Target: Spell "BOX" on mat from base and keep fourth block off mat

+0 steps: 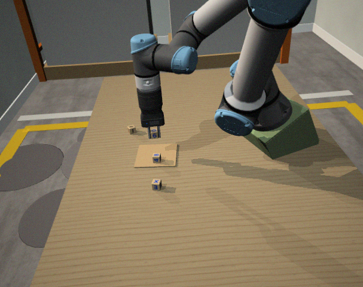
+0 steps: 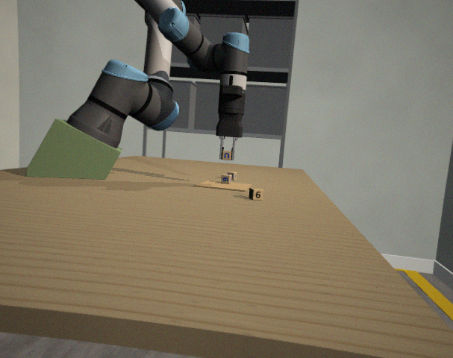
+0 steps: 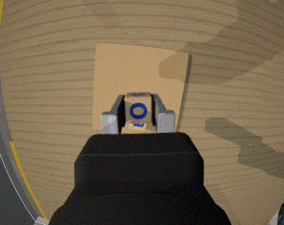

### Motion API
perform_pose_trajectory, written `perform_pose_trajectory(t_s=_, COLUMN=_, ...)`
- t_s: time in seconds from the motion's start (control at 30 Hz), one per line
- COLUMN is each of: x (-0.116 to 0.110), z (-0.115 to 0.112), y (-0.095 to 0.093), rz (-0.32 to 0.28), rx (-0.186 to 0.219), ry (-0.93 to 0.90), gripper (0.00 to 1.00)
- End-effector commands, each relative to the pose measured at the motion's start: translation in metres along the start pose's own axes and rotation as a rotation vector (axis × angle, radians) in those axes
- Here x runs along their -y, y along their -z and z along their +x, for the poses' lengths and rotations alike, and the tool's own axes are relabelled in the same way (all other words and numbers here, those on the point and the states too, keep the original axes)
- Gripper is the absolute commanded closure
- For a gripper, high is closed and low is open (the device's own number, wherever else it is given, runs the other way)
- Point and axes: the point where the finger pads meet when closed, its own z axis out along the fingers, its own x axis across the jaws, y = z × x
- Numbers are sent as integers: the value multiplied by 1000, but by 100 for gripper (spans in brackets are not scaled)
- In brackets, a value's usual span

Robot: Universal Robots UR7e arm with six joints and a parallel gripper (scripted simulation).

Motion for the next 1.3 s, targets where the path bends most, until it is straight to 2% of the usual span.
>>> perform_pose_trajectory(t_s=0.0, x=0, z=0, y=-18, rz=0, rx=0, ry=0, gripper=51)
perform_pose_trajectory(t_s=0.3, x=-1, z=-1, y=-48, rz=0, rx=0, ry=0, gripper=51)
perform_pose_trajectory(t_s=0.6, x=-1, z=-1, y=-63, rz=0, rx=0, ry=0, gripper=51)
perform_pose_trajectory(t_s=1.27, x=-1, z=-1, y=-68, rz=0, rx=0, ry=0, gripper=51)
